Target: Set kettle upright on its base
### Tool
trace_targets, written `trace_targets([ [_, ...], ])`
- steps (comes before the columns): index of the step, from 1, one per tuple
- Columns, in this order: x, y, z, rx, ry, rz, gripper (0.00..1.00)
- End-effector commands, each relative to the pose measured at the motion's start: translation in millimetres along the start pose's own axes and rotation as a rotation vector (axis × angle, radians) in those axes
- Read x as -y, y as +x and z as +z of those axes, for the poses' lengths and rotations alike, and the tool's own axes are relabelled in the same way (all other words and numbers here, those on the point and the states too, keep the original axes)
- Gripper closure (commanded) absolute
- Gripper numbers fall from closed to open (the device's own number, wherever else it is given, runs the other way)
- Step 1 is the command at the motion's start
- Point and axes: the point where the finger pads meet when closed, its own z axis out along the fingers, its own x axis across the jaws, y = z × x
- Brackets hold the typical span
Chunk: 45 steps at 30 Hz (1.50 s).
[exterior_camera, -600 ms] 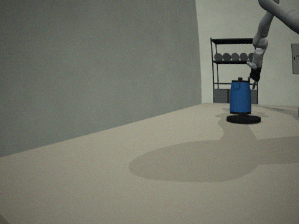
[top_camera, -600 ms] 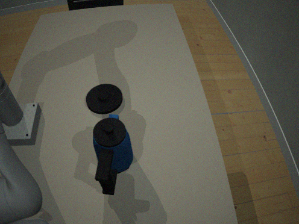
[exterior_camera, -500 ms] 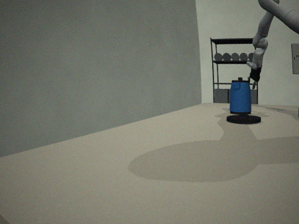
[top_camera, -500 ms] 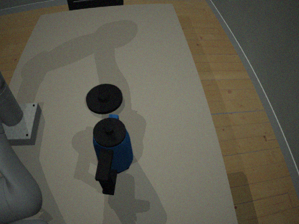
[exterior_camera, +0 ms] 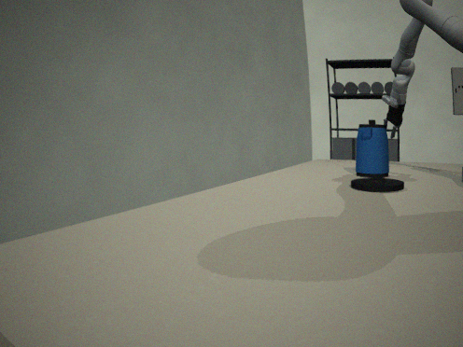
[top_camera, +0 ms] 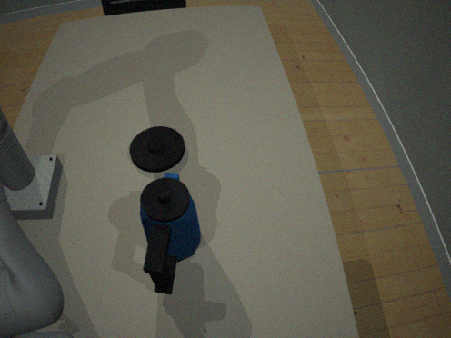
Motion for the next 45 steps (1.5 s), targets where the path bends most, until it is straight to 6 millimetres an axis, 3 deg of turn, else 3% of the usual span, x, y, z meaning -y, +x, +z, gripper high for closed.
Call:
trace_targets([
  [1, -1, 2, -1, -0.002, -0.001, 0.001, 0.00],
  [16, -13, 23, -34, -0.002, -0.002, 0.001, 0.00],
  [31, -40, 74, -114, -0.002, 0.002, 0.001, 0.00],
  [45, -53, 90, -141, -0.001, -0.001, 0.005, 0.00],
])
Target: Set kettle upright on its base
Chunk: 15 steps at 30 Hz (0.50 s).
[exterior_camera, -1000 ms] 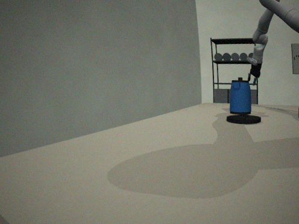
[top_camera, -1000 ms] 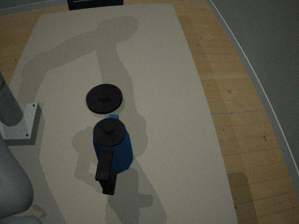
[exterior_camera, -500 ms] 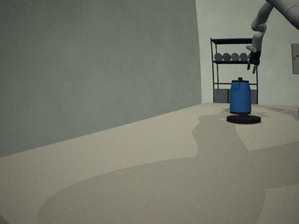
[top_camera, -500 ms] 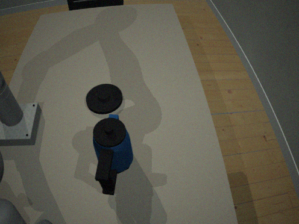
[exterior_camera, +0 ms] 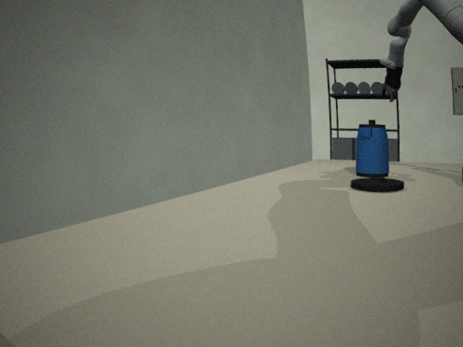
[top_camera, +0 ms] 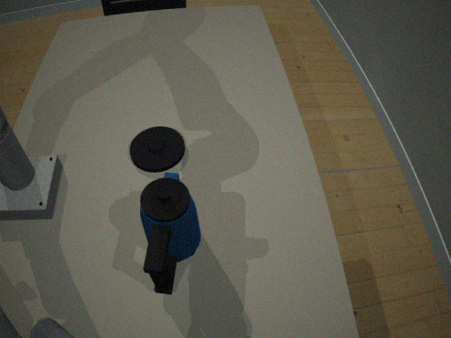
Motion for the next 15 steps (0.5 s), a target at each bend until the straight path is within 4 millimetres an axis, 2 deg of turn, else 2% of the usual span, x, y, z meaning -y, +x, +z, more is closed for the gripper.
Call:
trace_targets([
  [1, -2.3, 5.6, -6.4, -0.006, -0.005, 0.003, 0.00],
  [15, 1.9, 3.1, -6.9, 0.001, 0.001, 0.000, 0.00],
])
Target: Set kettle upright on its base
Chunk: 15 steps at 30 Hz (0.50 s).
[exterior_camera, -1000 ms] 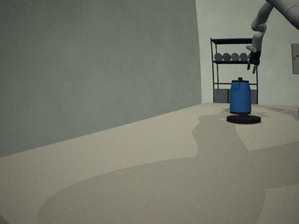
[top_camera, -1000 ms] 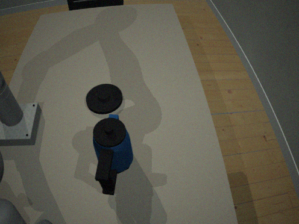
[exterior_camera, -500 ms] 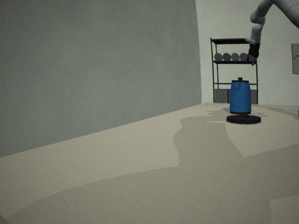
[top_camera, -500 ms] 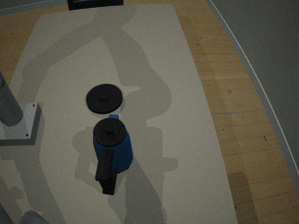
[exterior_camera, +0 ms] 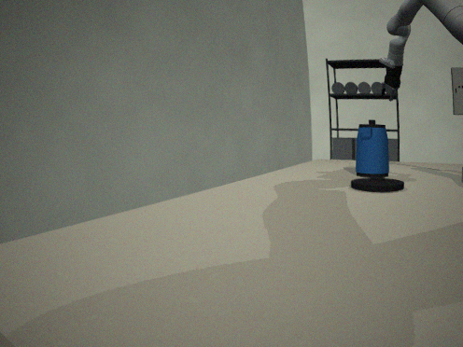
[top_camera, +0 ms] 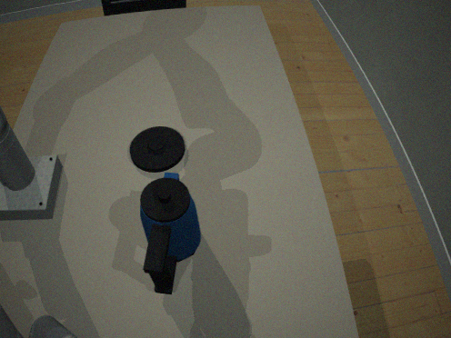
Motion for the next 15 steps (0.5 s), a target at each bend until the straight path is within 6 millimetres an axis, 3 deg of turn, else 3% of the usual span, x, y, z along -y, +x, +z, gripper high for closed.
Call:
trace_targets([
  [1, 3, -1, -4, 0.005, 0.004, 0.003, 0.00],
  [8, 11, -2, -6, 0.011, 0.015, -0.005, 0.00],
  [15, 35, -11, -12, 0.044, 0.052, -0.027, 0.00],
])
